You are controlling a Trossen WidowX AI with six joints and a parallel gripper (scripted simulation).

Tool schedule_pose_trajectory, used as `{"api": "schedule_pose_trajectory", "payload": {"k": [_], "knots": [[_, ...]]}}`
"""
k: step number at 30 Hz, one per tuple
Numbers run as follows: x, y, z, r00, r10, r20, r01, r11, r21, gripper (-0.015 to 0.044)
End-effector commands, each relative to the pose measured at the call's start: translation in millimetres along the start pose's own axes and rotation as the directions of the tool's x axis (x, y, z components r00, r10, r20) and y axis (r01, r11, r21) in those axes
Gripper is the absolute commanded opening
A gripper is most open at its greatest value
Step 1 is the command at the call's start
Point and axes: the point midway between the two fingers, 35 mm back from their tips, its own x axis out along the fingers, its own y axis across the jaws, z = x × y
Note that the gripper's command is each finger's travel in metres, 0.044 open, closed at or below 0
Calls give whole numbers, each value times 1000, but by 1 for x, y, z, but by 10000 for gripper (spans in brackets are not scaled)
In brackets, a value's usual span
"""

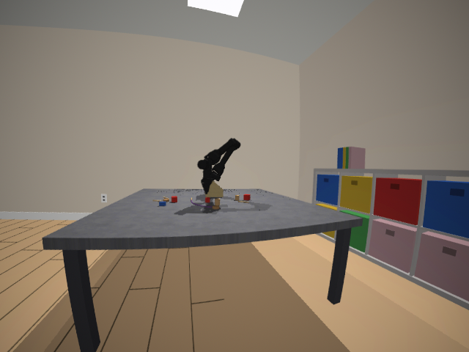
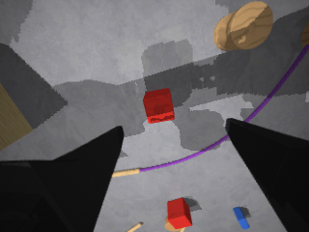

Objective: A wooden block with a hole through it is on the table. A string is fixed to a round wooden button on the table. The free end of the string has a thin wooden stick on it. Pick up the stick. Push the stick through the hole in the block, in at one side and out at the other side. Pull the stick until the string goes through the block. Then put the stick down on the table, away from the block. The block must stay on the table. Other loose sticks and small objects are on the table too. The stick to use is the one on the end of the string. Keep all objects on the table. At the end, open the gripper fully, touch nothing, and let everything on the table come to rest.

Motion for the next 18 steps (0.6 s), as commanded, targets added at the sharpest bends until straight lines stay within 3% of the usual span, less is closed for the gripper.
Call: {"api": "schedule_pose_trajectory", "payload": {"k": [1,3,5,9,14,18], "knots": [[2,2,1,1000,6,5,-6,1000,4,440],[2,2,1,1000,6,5,-6,997,71,440],[1,2,1,1000,6,5,-7,967,254,440],[-1,3,1,1000,6,4,-7,789,614,440],[-4,5,1,1000,6,4,-6,393,919,440],[-7,6,1,1000,6,4,-4,0,1000,440]]}}
